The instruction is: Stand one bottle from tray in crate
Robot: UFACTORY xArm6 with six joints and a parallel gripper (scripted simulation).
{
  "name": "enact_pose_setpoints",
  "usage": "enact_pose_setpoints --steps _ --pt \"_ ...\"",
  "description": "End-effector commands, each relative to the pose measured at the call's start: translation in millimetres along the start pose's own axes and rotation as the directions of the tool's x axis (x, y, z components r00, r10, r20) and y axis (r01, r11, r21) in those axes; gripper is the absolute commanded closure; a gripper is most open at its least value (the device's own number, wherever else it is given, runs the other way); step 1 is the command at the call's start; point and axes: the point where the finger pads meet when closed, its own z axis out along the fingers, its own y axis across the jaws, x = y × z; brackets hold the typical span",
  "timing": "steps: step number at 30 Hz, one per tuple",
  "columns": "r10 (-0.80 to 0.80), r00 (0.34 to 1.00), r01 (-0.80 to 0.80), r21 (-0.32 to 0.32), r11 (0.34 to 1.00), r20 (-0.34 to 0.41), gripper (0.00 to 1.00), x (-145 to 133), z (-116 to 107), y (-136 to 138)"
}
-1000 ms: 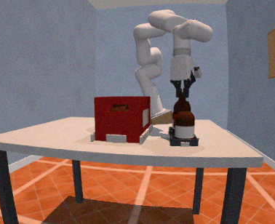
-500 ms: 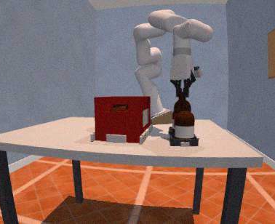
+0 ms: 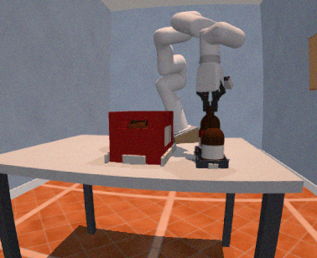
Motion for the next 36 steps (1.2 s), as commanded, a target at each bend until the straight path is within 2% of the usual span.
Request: enact_pose_setpoints --steps 1,36 --pt "0.001 1.000 -0.001 -0.003 1.000 0.001 1.00 0 -3 1" --pt "0.001 1.000 -0.001 -0.003 1.000 0.001 1.00 0 -35 1"
